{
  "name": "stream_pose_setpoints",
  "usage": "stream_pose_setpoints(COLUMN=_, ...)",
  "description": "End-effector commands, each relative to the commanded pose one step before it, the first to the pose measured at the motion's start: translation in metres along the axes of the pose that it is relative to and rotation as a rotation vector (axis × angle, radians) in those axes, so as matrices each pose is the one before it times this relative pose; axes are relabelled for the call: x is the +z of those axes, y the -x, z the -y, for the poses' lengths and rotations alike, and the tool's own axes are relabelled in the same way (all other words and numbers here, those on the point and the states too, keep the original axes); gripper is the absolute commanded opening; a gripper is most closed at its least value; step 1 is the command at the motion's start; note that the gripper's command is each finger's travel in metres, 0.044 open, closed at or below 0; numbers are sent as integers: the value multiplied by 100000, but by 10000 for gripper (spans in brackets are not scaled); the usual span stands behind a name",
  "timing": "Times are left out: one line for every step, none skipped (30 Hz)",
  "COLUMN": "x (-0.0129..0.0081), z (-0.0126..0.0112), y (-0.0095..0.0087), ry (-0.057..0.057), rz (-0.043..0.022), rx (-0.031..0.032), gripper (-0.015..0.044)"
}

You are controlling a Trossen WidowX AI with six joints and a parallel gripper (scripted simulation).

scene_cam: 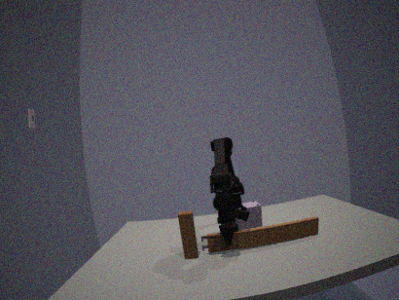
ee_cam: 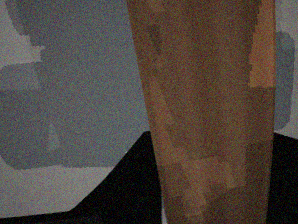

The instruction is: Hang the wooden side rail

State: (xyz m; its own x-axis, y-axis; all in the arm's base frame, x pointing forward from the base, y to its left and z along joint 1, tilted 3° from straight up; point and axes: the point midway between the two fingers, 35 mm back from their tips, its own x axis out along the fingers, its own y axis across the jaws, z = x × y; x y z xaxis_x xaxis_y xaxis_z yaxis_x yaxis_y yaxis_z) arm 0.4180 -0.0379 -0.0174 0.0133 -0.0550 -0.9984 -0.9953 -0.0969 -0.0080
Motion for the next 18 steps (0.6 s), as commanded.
stream_pose_setpoints(x=-42, z=364, y=1031, ry=-135, rz=38, rx=-2383, gripper=0)
stream_pose_setpoints(x=0, z=0, y=16, ry=0, rz=0, rx=0, gripper=0)
stream_pose_setpoints(x=0, z=0, y=16, ry=0, rz=0, rx=0, gripper=0)
stream_pose_setpoints(x=0, z=0, y=16, ry=0, rz=0, rx=0, gripper=0)
stream_pose_setpoints(x=0, z=0, y=16, ry=0, rz=0, rx=0, gripper=0)
stream_pose_setpoints(x=0, z=0, y=16, ry=0, rz=0, rx=0, gripper=0)
stream_pose_setpoints(x=0, z=0, y=16, ry=0, rz=0, rx=0, gripper=0)
stream_pose_setpoints(x=0, z=0, y=16, ry=0, rz=0, rx=0, gripper=0)
stream_pose_setpoints(x=0, z=0, y=16, ry=0, rz=0, rx=0, gripper=0)
stream_pose_setpoints(x=0, z=0, y=16, ry=0, rz=0, rx=0, gripper=0)
stream_pose_setpoints(x=0, z=0, y=16, ry=0, rz=0, rx=0, gripper=0)
stream_pose_setpoints(x=0, z=0, y=16, ry=0, rz=0, rx=0, gripper=0)
stream_pose_setpoints(x=0, z=0, y=16, ry=0, rz=0, rx=0, gripper=0)
stream_pose_setpoints(x=0, z=0, y=16, ry=0, rz=0, rx=0, gripper=0)
stream_pose_setpoints(x=0, z=0, y=16, ry=0, rz=0, rx=0, gripper=0)
stream_pose_setpoints(x=0, z=0, y=16, ry=0, rz=0, rx=0, gripper=0)
stream_pose_setpoints(x=0, z=0, y=16, ry=0, rz=0, rx=0, gripper=0)
stream_pose_setpoints(x=0, z=0, y=16, ry=0, rz=0, rx=0, gripper=0)
